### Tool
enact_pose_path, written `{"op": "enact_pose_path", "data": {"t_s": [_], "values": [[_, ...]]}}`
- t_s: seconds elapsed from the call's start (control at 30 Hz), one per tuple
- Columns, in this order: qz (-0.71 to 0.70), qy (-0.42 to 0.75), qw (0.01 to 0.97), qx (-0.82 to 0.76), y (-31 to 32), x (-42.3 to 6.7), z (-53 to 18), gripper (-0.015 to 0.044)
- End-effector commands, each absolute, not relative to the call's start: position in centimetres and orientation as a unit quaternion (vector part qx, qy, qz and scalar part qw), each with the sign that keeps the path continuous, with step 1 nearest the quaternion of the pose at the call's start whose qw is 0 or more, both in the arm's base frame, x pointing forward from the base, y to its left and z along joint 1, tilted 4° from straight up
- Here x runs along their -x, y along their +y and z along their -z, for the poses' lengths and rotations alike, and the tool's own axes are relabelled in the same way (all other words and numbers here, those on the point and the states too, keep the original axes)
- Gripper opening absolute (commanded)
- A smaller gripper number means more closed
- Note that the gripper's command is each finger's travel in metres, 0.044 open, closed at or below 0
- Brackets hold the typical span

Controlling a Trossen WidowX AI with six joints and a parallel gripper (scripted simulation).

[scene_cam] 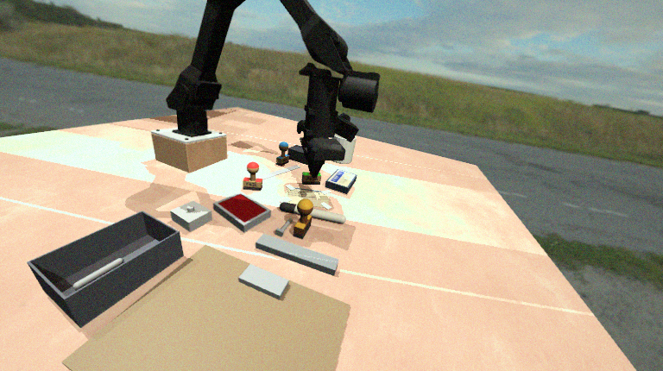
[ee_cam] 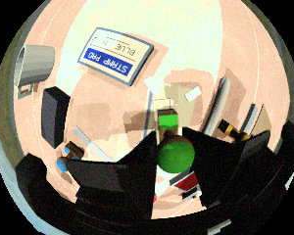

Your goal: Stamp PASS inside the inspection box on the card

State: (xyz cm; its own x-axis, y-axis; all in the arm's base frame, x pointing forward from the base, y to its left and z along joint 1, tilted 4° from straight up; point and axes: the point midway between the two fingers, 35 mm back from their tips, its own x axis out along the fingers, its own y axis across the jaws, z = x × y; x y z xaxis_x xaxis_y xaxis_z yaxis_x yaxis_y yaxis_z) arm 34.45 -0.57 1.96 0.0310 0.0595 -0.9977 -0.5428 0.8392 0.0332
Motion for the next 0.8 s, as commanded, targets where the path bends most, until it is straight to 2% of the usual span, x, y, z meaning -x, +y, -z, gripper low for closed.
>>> {"op": "enact_pose_path", "data": {"t_s": [0.0, 0.77], "values": [[-0.219, 0.659, 0.696, 0.183, -0.5, -34.6, -2.6, 0.0000], [-0.219, 0.659, 0.696, 0.183, 0.7, -34.4, -5.7, 0.0000]]}}
